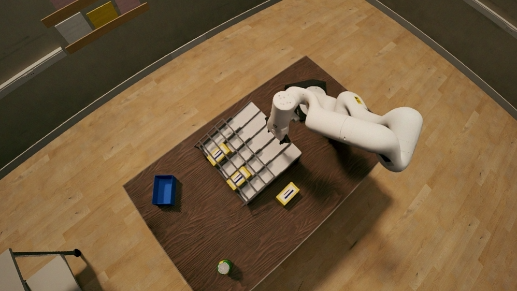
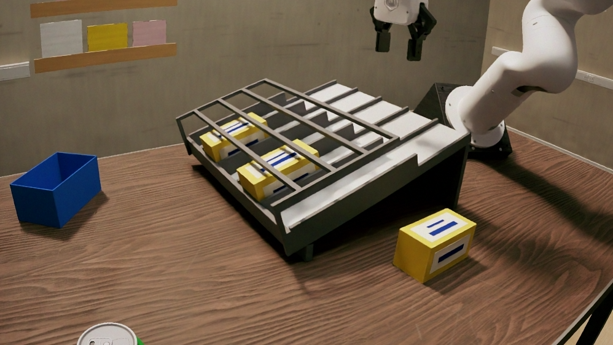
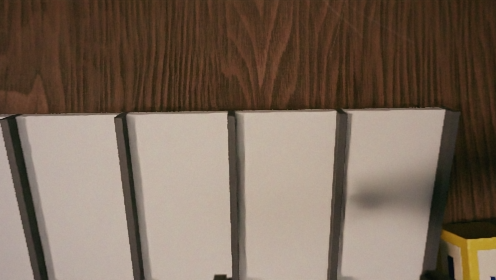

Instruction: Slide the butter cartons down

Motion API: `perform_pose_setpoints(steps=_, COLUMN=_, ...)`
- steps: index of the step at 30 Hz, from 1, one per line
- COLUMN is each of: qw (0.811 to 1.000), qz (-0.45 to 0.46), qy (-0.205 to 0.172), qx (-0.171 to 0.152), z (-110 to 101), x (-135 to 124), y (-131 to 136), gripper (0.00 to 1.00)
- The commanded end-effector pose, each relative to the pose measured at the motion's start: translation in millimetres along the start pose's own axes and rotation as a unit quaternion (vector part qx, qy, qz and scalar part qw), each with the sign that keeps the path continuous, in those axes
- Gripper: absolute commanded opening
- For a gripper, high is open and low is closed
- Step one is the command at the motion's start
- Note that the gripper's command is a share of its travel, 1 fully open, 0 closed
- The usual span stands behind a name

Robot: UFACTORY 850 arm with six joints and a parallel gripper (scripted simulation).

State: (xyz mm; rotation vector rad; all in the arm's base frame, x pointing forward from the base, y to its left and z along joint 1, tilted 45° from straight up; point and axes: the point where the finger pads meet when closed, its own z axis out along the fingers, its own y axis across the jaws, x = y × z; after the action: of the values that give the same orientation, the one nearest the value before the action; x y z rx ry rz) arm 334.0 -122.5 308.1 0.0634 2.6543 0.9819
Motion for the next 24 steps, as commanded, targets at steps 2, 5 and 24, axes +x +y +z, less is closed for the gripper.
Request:
perform_pose_setpoints(steps=2, qw=1.000, qz=0.000, qy=0.000, qx=0.000, z=-1, x=0, y=0, gripper=0.90)
perform_pose_setpoints(steps=5, qw=1.000, qz=0.000, qy=0.000, qx=0.000, z=-1, x=0, y=0, gripper=0.90)
perform_pose_setpoints(steps=24, qw=1.000, qz=-0.023, qy=-0.004, qx=0.000, z=-5, x=-47, y=119, gripper=0.90)
